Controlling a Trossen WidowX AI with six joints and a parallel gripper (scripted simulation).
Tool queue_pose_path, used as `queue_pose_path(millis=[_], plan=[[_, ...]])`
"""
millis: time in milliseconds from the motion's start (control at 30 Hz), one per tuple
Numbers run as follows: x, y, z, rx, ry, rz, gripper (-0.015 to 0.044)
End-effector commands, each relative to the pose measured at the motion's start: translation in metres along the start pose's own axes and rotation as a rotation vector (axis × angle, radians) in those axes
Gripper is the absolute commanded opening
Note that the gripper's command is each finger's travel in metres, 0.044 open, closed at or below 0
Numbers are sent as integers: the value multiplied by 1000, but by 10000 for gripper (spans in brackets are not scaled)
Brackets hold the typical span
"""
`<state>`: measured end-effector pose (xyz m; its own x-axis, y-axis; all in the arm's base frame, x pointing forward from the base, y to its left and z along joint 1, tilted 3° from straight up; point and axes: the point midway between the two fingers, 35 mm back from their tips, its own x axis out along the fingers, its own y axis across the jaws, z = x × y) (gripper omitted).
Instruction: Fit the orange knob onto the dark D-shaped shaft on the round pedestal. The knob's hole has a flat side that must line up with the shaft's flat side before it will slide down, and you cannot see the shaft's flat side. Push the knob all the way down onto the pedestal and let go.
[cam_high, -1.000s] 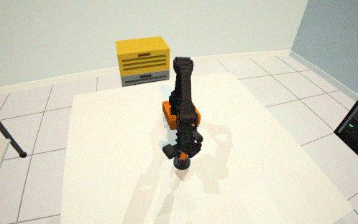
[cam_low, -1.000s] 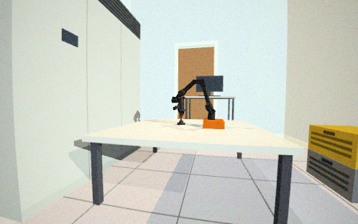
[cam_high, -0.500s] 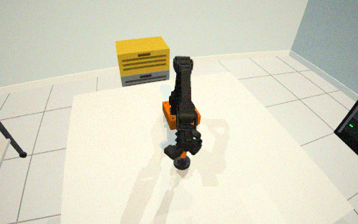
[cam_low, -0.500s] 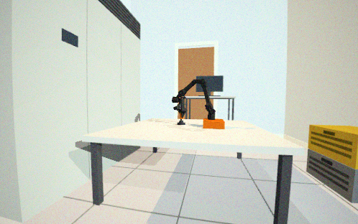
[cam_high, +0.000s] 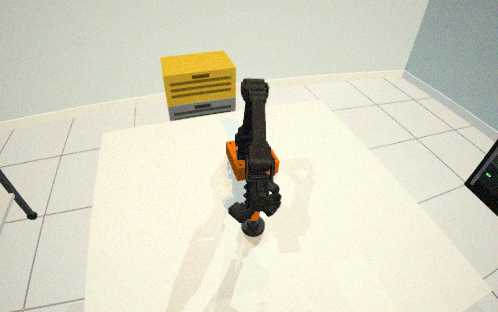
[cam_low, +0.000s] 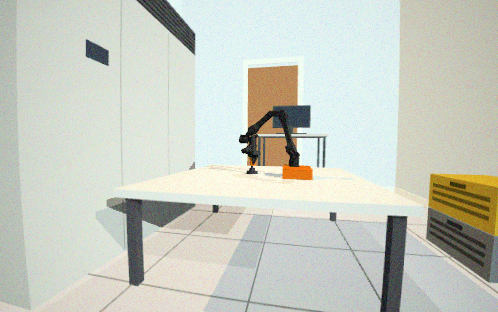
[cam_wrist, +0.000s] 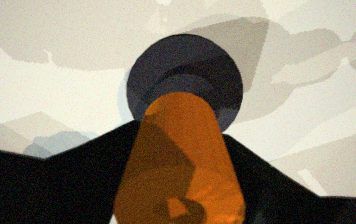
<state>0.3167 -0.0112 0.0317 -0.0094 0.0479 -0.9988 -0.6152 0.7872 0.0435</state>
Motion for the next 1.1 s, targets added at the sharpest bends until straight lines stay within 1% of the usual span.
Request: queue_pose_path(millis=[0, 733, 933, 1067], plan=[[-1, -3, 3, -7, -3, -8, 0], [1, -4, 4, -7, -3, -8, 0], [-4, -3, 3, -7, -3, -8, 0], [-4, -2, 2, -93, -3, -8, 0]])
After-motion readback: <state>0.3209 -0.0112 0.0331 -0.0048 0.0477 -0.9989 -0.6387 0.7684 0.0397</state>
